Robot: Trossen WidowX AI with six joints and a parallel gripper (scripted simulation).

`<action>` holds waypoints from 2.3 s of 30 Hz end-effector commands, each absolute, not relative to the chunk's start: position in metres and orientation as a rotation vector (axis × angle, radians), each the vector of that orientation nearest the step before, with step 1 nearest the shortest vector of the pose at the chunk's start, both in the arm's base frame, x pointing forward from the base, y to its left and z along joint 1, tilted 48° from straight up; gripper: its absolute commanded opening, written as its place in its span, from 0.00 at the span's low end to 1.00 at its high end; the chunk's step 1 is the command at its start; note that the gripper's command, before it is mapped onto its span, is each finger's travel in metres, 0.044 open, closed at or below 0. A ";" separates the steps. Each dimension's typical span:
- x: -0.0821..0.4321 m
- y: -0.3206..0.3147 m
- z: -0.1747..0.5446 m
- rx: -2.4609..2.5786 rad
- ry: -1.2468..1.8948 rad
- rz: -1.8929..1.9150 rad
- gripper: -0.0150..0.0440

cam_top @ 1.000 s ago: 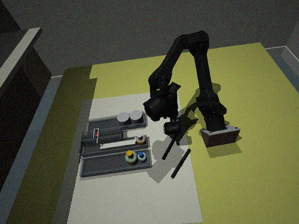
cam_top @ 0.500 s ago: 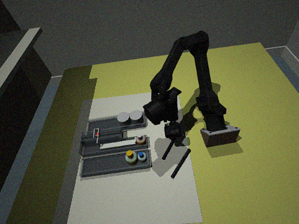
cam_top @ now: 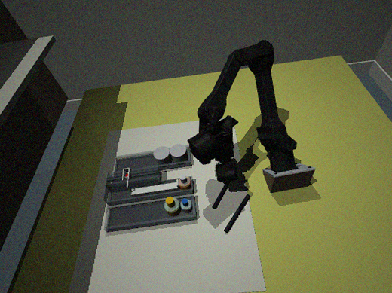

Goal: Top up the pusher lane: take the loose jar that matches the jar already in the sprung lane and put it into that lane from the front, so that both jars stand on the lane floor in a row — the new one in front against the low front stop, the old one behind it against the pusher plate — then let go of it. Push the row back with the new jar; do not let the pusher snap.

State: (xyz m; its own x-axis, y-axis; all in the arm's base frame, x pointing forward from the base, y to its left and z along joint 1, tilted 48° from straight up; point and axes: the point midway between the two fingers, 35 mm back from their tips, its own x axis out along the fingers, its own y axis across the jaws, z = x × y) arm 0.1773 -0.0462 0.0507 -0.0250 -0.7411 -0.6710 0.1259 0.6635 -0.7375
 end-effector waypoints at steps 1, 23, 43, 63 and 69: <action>0.178 -0.047 0.051 -0.554 1.437 -0.748 0.51; 0.177 0.023 0.119 -0.588 1.432 -0.671 0.25; 0.237 0.026 0.091 -0.589 1.447 -0.690 0.25; 0.275 0.000 0.052 -0.590 1.456 -0.712 0.25; 0.274 -0.005 0.048 -0.590 1.456 -0.712 0.25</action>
